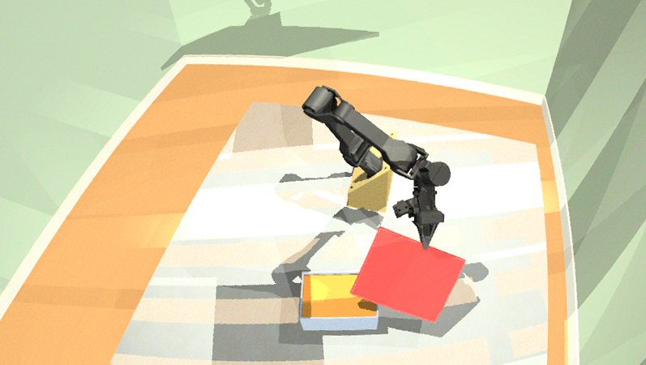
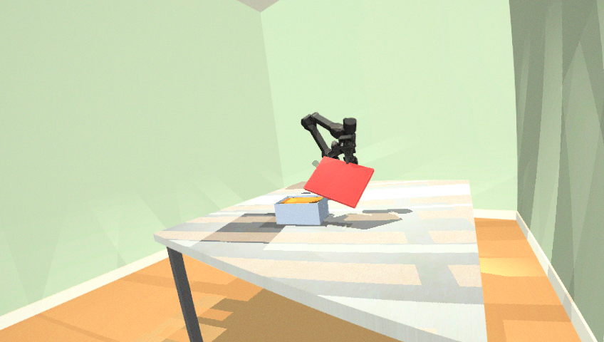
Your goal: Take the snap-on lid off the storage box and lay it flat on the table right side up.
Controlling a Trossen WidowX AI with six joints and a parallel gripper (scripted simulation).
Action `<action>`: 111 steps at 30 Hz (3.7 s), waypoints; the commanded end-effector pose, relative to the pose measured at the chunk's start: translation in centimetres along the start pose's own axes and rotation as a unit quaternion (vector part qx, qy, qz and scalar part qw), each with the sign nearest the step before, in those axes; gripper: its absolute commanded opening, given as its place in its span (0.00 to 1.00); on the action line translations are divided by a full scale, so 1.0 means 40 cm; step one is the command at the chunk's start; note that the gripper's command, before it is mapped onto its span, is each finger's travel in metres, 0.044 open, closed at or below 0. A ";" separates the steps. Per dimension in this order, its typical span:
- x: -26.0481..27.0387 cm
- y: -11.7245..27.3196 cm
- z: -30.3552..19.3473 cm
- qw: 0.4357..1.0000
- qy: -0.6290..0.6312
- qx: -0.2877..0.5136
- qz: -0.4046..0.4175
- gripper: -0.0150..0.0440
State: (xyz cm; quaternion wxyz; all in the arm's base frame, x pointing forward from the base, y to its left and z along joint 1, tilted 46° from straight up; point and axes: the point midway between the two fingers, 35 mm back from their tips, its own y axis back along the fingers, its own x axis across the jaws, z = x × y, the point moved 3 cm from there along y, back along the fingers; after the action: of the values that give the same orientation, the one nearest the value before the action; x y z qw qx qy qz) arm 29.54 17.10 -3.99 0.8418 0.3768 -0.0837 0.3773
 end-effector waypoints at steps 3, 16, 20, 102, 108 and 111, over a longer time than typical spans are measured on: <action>0.020 0.008 -0.034 1.000 -0.009 0.000 0.009 0.25; 0.019 0.011 -0.099 1.000 -0.009 0.001 0.009 0.25; 0.019 0.012 -0.119 1.000 -0.010 0.001 0.009 0.25; -0.041 -0.020 -0.313 1.000 -0.012 0.003 0.010 0.25; -0.050 -0.028 -0.313 1.000 -0.012 0.003 0.010 0.25; -0.054 -0.032 -0.314 1.000 -0.012 0.003 0.010 0.25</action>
State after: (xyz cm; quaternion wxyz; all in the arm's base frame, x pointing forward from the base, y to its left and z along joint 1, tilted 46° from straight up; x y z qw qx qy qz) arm 27.18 24.29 -14.34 0.8353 0.3864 -0.0963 0.3790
